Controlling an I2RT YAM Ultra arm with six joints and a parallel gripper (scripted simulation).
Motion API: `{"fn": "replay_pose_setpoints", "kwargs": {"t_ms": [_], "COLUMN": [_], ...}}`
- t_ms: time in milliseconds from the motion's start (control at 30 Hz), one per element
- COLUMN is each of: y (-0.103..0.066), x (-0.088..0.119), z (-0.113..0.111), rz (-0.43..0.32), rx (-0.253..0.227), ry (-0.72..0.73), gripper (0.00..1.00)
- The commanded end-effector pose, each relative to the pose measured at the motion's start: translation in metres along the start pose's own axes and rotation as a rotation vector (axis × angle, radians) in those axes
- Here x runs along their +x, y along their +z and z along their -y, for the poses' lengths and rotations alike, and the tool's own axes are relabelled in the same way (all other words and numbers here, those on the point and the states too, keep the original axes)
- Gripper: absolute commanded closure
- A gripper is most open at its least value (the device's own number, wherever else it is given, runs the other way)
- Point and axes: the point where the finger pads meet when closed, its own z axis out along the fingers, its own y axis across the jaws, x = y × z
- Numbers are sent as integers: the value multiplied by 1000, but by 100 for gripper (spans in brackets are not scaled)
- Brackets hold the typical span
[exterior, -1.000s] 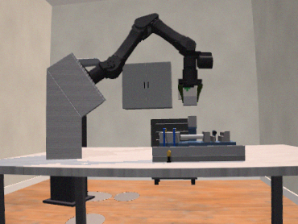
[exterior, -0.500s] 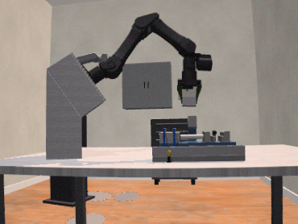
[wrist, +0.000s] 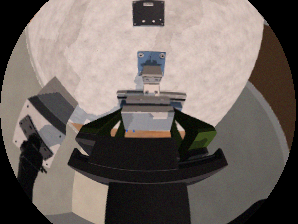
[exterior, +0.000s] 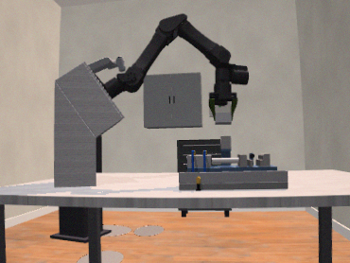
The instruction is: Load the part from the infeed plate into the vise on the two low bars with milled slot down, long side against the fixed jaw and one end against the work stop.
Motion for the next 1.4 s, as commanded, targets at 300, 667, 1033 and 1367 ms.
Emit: {"fn": "replay_pose_setpoints", "kwargs": {"t_ms": [300, 667, 1033, 1367], "y": [-14, -10, -10, -11], "x": [3, 3, 3, 3], "z": [11, 9, 9, 10], "rz": [-154, -273, -374, -470], "rx": [36, 25, 25, 28], "ry": [14, 14, 14, 17], "gripper": [100, 100, 100, 100]}}
